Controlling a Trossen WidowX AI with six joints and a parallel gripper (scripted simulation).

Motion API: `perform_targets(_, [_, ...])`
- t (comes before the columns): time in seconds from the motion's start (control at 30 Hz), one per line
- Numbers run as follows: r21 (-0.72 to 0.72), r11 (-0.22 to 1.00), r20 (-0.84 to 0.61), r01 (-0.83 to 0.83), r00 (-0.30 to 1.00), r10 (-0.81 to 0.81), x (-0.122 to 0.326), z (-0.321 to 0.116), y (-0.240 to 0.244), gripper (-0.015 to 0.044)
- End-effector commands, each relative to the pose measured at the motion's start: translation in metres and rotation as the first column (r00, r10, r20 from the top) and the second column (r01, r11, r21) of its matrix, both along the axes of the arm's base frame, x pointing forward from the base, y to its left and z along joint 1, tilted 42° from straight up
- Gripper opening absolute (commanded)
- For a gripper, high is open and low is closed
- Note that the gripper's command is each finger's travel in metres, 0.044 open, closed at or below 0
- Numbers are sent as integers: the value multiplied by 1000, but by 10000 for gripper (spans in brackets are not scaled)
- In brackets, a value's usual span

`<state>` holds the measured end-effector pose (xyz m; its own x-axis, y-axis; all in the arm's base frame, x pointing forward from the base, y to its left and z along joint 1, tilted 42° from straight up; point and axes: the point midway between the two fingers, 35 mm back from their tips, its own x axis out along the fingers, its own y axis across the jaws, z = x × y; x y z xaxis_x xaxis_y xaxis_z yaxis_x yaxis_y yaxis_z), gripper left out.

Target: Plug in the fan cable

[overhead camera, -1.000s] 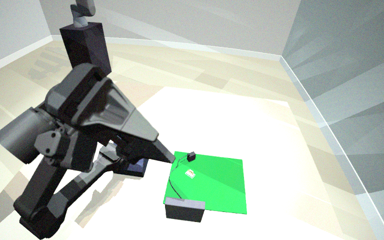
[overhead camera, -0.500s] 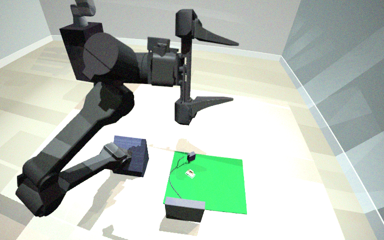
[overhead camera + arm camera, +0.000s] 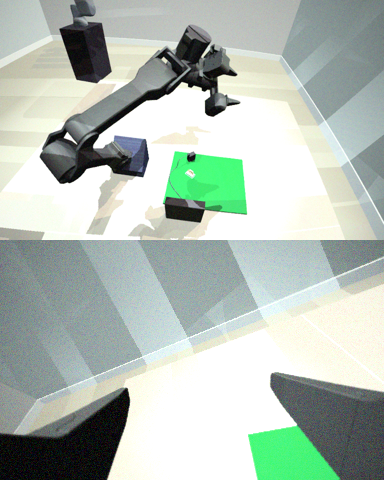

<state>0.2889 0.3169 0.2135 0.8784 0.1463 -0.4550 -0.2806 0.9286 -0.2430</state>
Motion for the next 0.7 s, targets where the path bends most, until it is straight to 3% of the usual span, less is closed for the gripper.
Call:
perform_targets(0.0, [-306, 951, -252, -43, 967, -37, 1, -76, -20, 440])
perform_targets(0.33, [-696, 662, -614, -278, 709, -347, -37, -164, -97, 440])
perform_targets(0.43, [-738, 568, -652, -364, 600, -464, -51, -172, -119, 440])
perform_targets(0.67, [-740, 563, -653, -369, 593, -470, -51, -172, -120, 440])
